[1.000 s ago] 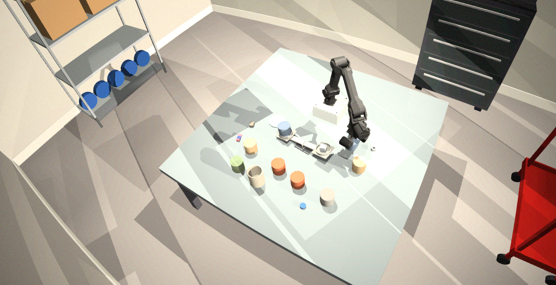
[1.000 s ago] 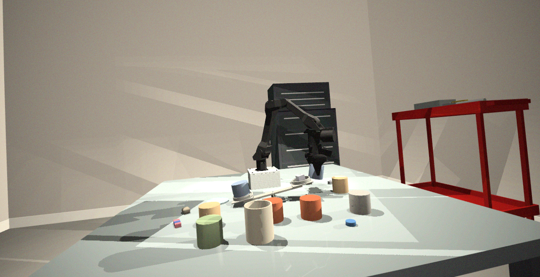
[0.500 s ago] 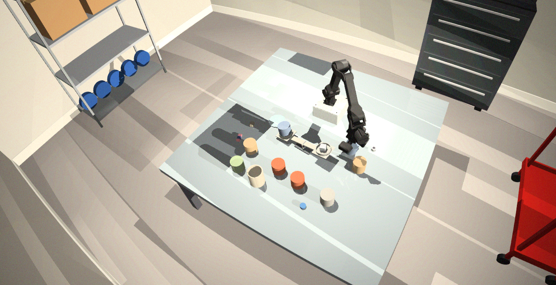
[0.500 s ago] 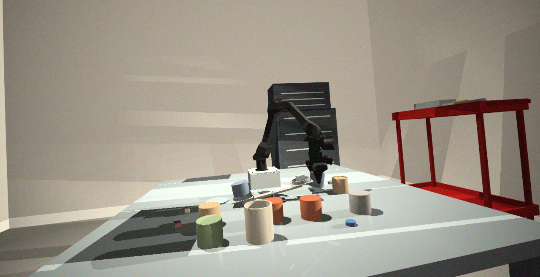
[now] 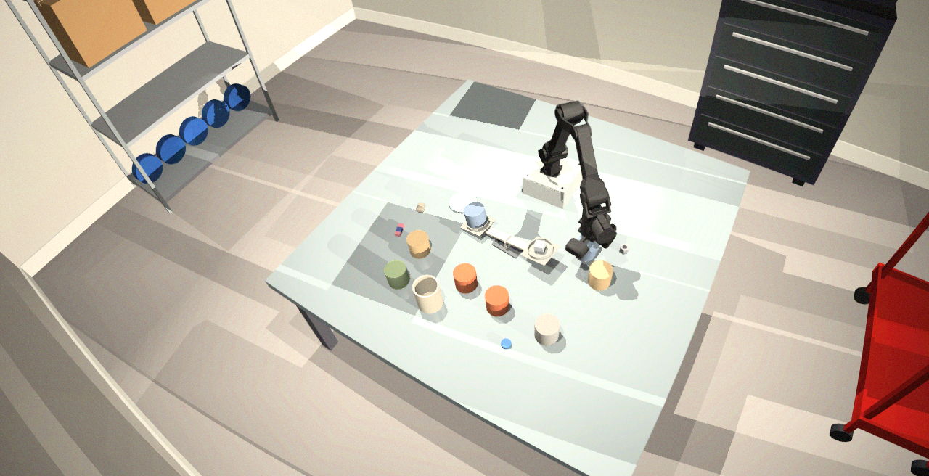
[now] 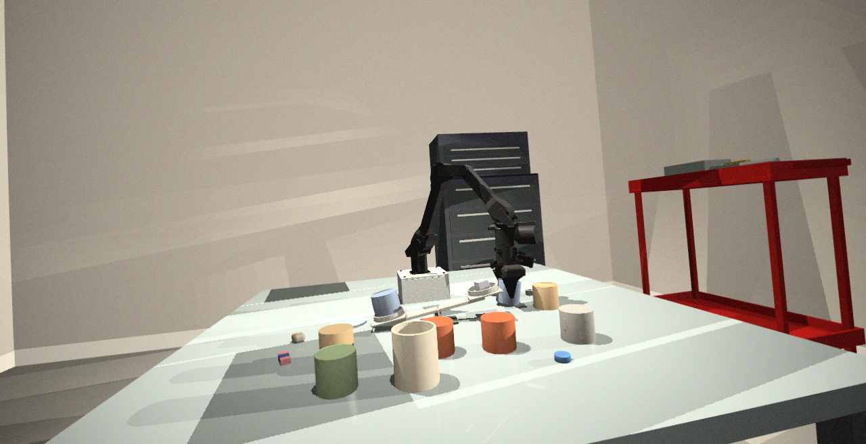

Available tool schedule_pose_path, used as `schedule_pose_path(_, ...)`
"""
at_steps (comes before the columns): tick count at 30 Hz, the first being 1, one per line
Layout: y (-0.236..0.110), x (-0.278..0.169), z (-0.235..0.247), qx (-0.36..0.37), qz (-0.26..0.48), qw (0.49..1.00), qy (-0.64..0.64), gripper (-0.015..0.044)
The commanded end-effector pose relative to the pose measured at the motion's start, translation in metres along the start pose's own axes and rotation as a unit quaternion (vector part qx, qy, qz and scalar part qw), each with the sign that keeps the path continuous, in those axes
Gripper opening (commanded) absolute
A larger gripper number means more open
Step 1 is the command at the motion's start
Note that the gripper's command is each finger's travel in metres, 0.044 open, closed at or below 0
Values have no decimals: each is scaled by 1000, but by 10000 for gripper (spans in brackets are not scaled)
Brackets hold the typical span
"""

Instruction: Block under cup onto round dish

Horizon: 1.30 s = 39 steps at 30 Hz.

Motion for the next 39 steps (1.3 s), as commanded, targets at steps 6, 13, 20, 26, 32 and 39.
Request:
schedule_pose_path(6, 0, 0, 0, 0, -1, 1000, 0, 341)
schedule_pose_path(13, -51, 1, 0, -1, -3, 1000, 2, 440)
schedule_pose_path(20, -56, 0, -4, -4, -6, 1000, 13, 387)
schedule_pose_path(26, -68, -8, -24, -19, -19, 995, 101, 260)
schedule_pose_path(32, -71, -12, -32, -17, -19, 981, 194, 260)
schedule_pose_path(39, -75, -18, -42, -15, -19, 950, 310, 260)
Point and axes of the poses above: the point midway between the two fingers, 35 mm back from their tips, its own y axis out along the fingers, its own z axis across the jaws, x = y × z, the point moved 5 cm from there along -y, back along the fingers, and after that the axes turned 4 degrees about y, right-handed, at the moved point
